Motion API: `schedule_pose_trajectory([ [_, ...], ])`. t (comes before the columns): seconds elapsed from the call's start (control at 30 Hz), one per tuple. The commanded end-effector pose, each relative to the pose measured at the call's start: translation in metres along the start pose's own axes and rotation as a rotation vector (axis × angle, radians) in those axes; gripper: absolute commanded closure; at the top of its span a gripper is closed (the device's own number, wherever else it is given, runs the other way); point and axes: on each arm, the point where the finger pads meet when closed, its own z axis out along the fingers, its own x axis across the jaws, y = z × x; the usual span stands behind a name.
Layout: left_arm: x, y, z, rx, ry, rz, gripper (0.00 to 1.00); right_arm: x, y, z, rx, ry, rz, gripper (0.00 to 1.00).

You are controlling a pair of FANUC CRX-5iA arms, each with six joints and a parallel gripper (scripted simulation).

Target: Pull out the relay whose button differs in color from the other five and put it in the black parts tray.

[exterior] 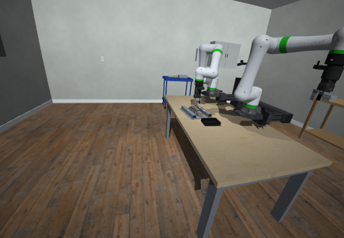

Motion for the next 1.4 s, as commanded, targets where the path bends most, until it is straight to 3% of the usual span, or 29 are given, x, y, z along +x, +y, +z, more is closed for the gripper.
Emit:
schedule_pose_trajectory([
  [0.0, 0.0, 0.0, -0.001, -0.002, 0.0, 0.0, 0.0, 0.001, 0.0, -0.001, 0.001, 0.001, 0.0, 0.02],
  [0.8, 0.0, 0.0, -0.001, -0.002, 0.0, 0.0, 0.0, 0.001, 0.0, 0.0, 0.001, 0.001, 0.0, 0.02],
  [1.37, 0.0, 0.0, -0.001, -0.002, 0.0, 0.0, 0.0, 0.001, -0.001, 0.037, 0.001, 0.001, 0.0, 0.02],
])
